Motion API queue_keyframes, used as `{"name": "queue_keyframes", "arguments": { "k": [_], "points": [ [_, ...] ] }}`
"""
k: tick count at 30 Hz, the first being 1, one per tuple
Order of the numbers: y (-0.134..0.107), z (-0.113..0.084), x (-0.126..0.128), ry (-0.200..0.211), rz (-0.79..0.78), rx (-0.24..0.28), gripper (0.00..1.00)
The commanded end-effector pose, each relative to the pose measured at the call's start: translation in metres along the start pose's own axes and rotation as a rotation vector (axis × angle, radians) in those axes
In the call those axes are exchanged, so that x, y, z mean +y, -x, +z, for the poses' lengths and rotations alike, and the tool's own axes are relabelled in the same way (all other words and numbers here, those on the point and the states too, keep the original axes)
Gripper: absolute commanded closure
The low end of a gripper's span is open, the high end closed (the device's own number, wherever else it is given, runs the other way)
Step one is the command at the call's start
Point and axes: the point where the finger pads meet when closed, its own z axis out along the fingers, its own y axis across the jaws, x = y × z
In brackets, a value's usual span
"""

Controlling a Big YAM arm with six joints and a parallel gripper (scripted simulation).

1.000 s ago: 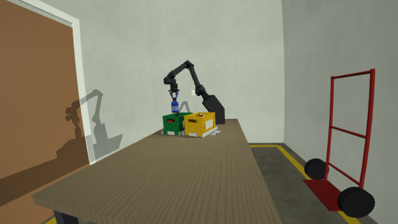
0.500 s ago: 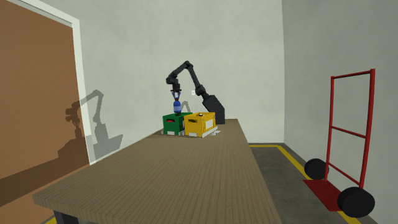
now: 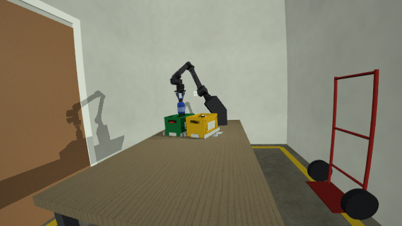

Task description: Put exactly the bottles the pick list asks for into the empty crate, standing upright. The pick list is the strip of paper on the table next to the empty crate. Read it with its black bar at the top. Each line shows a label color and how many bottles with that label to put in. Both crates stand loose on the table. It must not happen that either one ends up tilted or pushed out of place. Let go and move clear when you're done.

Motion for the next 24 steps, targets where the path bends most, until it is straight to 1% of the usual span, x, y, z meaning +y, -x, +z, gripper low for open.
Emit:
{"name": "queue_keyframes", "arguments": {
  "k": [1, 3, 6, 8, 9, 10, 11, 12, 14, 16, 17, 20, 23, 24],
  "points": [
    [0.012, -0.011, 0.003, -0.014, 0.007, -0.022, 1.00],
    [0.018, -0.011, 0.002, -0.016, 0.008, -0.023, 1.00],
    [0.017, -0.008, 0.014, -0.010, 0.003, -0.018, 1.00],
    [0.017, -0.008, 0.014, -0.010, 0.003, -0.018, 1.00],
    [0.027, -0.021, -0.003, -0.036, 0.025, -0.043, 1.00],
    [0.029, -0.019, -0.001, -0.034, 0.023, -0.041, 1.00],
    [0.031, -0.021, -0.002, -0.042, 0.030, -0.049, 1.00],
    [0.031, -0.020, 0.001, -0.039, 0.028, -0.047, 1.00],
    [0.032, -0.011, 0.014, -0.019, 0.010, -0.027, 1.00],
    [0.031, -0.007, 0.025, -0.010, 0.003, -0.018, 1.00],
    [0.031, -0.007, 0.027, -0.010, 0.003, -0.019, 1.00],
    [0.040, -0.014, 0.022, -0.022, 0.014, -0.031, 1.00],
    [0.039, -0.009, 0.035, -0.012, 0.004, -0.020, 1.00],
    [0.039, -0.009, 0.035, -0.012, 0.004, -0.020, 1.00]
  ]
}}
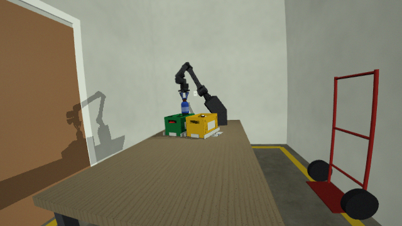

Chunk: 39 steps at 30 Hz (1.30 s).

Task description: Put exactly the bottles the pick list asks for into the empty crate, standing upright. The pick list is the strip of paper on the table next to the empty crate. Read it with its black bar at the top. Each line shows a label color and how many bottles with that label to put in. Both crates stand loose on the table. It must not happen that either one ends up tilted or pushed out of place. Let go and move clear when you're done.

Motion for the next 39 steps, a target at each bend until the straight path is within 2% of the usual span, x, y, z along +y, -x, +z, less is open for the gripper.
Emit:
{"name": "queue_keyframes", "arguments": {
  "k": [1, 2, 6, 12, 18, 19, 23, 28, 31, 35, 36, 39],
  "points": [
    [0.009, -0.007, 0.002, -0.011, 0.008, -0.016, 1.00],
    [0.017, -0.017, -0.010, -0.030, 0.026, -0.037, 1.00],
    [0.018, -0.009, 0.006, -0.014, 0.011, -0.020, 1.00],
    [0.025, -0.007, 0.018, -0.009, 0.005, -0.013, 1.00],
    [0.031, -0.010, 0.022, -0.014, 0.010, -0.019, 1.00],
    [0.031, -0.016, 0.019, -0.024, 0.022, -0.033, 1.00],
    [0.036, -0.005, 0.034, -0.004, 0.000, -0.008, 1.00],
    [0.044, -0.013, 0.034, -0.019, 0.016, -0.028, 1.00],
    [0.049, -0.008, 0.042, -0.010, 0.005, -0.014, 1.00],
    [0.052, -0.008, 0.046, -0.009, 0.004, -0.013, 1.00],
    [0.051, -0.015, 0.043, -0.020, 0.019, -0.033, 1.00],
    [0.060, -0.011, 0.048, -0.014, 0.010, -0.021, 1.00]
  ]
}}
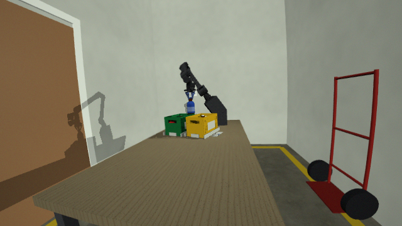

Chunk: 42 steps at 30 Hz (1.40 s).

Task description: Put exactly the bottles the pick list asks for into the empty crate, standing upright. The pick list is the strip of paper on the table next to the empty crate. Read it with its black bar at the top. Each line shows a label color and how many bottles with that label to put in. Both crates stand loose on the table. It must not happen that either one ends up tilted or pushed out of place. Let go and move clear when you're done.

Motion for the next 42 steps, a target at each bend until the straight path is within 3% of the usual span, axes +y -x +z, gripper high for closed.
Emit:
{"name": "queue_keyframes", "arguments": {
  "k": [1, 14, 28, 31, 32, 42],
  "points": [
    [0.017, -0.011, 0.002, -0.011, 0.003, -0.023, 1.00],
    [0.036, -0.021, 0.010, -0.024, 0.025, -0.052, 1.00],
    [0.058, -0.017, 0.034, -0.019, 0.018, -0.045, 1.00],
    [0.058, -0.024, 0.031, -0.025, 0.032, -0.063, 1.00],
    [0.062, -0.017, 0.038, -0.019, 0.019, -0.045, 1.00],
    [0.070, -0.021, 0.041, -0.020, 0.026, -0.056, 1.00]
  ]
}}
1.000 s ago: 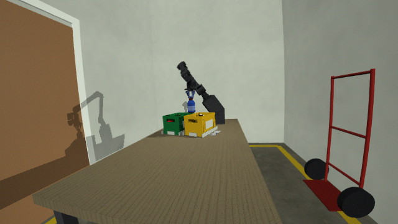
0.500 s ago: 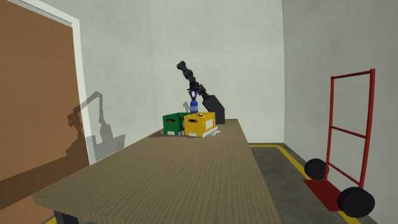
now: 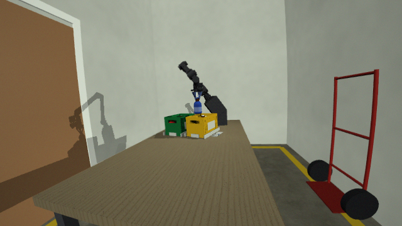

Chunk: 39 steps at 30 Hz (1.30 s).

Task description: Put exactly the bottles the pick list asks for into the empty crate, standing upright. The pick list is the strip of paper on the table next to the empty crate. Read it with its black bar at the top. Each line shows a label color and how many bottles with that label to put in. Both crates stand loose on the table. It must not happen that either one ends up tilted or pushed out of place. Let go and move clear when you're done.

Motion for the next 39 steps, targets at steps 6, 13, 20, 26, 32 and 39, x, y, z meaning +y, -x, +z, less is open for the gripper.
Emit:
{"name": "queue_keyframes", "arguments": {
  "k": [6, 13, 20, 26, 32, 39],
  "points": [
    [0.0274, -0.0288, -0.0169, -0.030, 0.033, -0.079, 1.00],
    [0.0304, -0.0232, -0.0127, -0.024, 0.026, -0.064, 1.00],
    [0.0315, -0.0236, -0.0128, -0.024, 0.025, -0.064, 1.00],
    [0.0314, -0.0253, -0.0139, -0.026, 0.028, -0.068, 1.00],
    [0.0321, -0.0243, -0.0132, -0.025, 0.026, -0.065, 1.00],
    [0.0323, -0.0242, -0.0132, -0.024, 0.024, -0.064, 1.00]
  ]
}}
